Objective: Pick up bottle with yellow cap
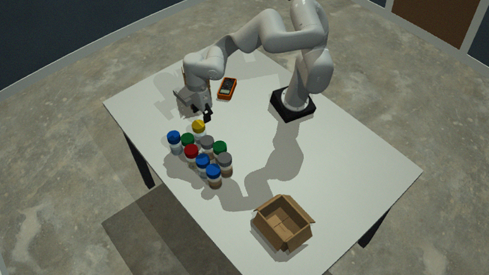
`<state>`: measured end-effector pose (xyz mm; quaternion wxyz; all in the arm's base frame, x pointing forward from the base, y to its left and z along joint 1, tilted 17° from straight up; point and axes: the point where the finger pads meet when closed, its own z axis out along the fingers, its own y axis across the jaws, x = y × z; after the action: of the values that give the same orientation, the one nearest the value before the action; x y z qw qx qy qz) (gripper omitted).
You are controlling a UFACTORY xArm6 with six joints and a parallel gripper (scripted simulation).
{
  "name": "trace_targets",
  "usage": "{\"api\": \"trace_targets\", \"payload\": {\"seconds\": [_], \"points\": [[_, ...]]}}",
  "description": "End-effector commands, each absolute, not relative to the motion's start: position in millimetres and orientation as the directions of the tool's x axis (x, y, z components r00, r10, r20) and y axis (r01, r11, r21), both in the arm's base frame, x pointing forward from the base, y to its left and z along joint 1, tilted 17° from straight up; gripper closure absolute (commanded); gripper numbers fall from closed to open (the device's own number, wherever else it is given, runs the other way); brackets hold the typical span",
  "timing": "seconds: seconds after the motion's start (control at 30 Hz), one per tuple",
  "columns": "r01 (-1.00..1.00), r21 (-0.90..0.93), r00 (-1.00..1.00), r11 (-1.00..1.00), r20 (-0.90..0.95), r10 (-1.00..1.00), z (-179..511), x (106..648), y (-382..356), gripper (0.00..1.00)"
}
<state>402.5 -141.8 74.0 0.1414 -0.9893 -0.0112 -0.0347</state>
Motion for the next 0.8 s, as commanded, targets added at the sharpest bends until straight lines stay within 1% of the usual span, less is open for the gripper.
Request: {"api": "trace_targets", "payload": {"seconds": [0.0,0.07,0.4,0.63,0.77], "points": [[0.033,-0.277,0.997,-0.96,0.076,0.012,75,404,-143,0.21],[0.033,-0.277,0.997,-0.96,0.076,0.012,75,404,-143,0.21],[0.033,-0.277,0.997,-0.96,0.076,0.012,28,407,-129,0.21],[0.033,-0.277,0.997,-0.96,0.076,0.012,28,407,-129,0.21],[0.032,-0.277,0.997,-0.96,0.075,0.012,13,408,-124,0.21]]}}
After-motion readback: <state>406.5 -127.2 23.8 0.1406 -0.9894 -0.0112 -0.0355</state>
